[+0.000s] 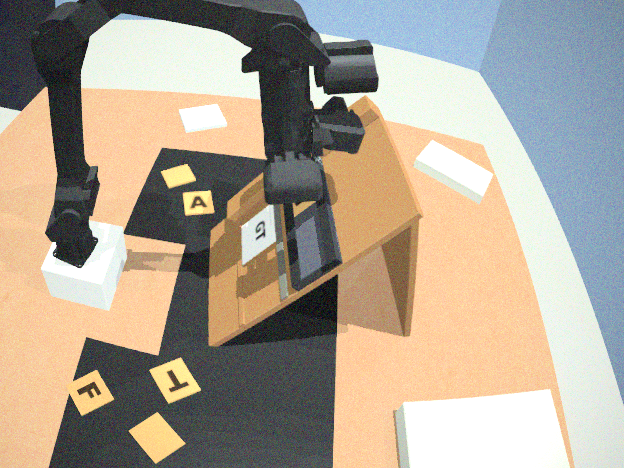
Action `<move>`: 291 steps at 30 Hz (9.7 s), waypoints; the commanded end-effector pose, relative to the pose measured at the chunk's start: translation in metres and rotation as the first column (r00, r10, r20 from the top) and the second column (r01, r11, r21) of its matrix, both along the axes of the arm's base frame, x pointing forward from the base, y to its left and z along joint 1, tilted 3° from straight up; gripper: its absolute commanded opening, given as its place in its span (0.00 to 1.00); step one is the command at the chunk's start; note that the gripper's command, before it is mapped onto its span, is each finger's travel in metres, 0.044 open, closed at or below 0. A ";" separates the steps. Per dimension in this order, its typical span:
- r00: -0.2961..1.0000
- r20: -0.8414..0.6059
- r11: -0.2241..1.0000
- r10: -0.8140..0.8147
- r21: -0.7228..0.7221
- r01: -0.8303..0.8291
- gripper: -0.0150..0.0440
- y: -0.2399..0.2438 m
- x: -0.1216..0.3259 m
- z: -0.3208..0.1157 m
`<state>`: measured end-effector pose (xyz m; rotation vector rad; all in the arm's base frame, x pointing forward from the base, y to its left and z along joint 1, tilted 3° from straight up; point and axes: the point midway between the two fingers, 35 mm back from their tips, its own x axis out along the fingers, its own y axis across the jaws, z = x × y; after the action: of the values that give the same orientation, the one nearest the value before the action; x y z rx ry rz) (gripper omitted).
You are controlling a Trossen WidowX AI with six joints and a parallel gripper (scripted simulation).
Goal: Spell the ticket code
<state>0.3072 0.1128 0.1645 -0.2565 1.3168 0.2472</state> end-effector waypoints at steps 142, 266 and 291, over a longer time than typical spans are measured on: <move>0.982 0.013 0.982 0.187 0.019 -0.187 0.43 -0.002 -0.008 0.013; 0.487 -0.173 0.497 -0.856 -0.018 0.867 0.83 -0.227 -0.076 -0.166; 0.487 -0.173 0.497 -0.856 -0.019 0.867 0.83 -0.228 -0.076 -0.182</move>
<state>0.2335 -0.1153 -0.0094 0.5329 1.4283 -0.5739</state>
